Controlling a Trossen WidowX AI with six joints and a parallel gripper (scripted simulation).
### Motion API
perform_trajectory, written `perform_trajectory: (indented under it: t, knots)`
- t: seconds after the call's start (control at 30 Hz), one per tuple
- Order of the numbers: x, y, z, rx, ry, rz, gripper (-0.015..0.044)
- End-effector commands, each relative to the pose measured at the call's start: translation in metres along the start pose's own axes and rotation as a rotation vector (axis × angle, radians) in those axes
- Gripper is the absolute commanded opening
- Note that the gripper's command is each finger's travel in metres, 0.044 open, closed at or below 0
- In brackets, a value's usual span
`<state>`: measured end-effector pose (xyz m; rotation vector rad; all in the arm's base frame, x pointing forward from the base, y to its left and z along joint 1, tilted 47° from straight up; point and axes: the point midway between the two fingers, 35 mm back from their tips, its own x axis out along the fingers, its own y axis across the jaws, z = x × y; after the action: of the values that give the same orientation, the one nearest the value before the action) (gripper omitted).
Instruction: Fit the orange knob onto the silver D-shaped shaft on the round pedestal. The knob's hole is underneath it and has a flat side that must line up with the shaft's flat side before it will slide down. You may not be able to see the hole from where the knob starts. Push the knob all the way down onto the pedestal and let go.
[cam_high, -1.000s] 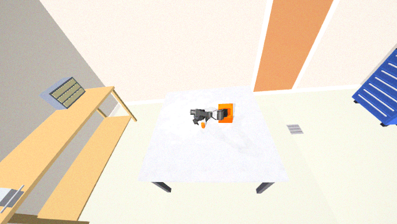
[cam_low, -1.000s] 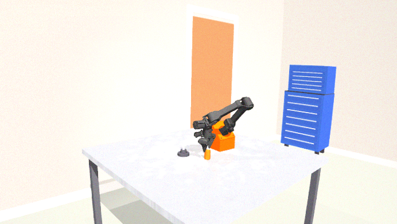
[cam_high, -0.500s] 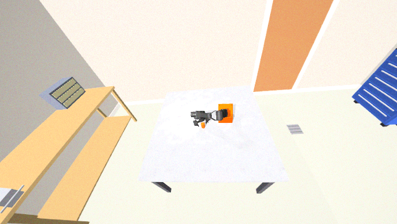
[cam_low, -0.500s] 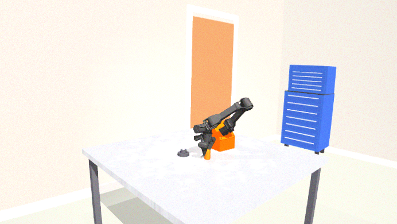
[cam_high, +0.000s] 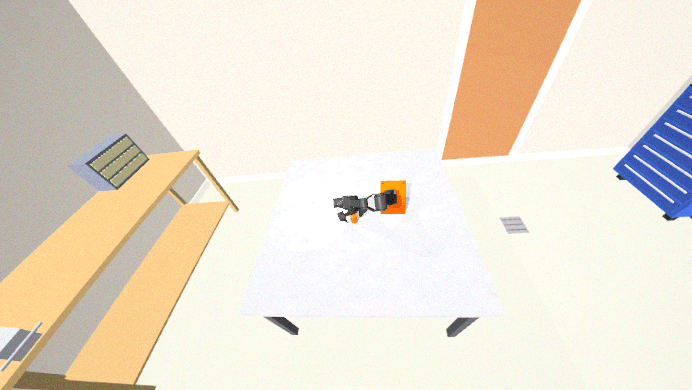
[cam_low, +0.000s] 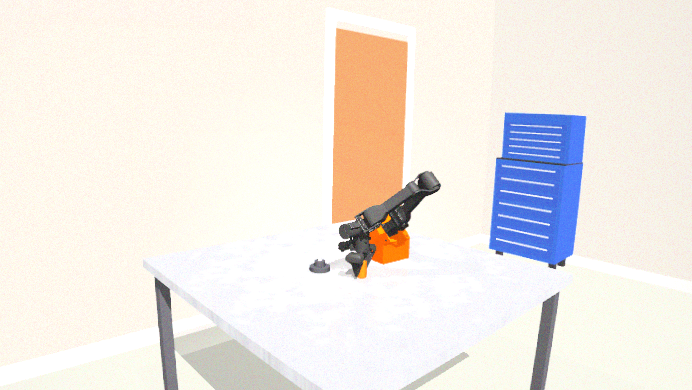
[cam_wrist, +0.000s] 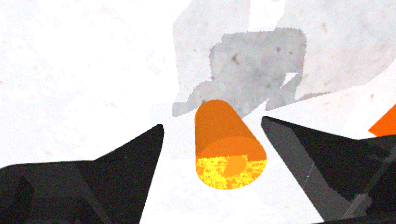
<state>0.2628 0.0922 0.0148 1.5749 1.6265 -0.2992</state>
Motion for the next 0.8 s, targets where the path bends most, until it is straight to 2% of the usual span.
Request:
perform_trajectory:
  t: [0.0, 0.3, 0.53, 0.7, 0.77]
  knots:
    - [0.005, -0.004, -0.001, 0.01, 0.005, -0.004, 0.0414]
    - [0.005, -0.004, -0.001, 0.01, 0.005, -0.004, 0.0177]
    - [0.005, -0.004, -0.001, 0.01, 0.005, -0.004, 0.0131]
    - [-0.008, 0.0, 0.002, 0.01, -0.001, -0.006, 0.0]
    - [-0.018, 0.003, 0.003, 0.01, -0.006, -0.008, 0.0]
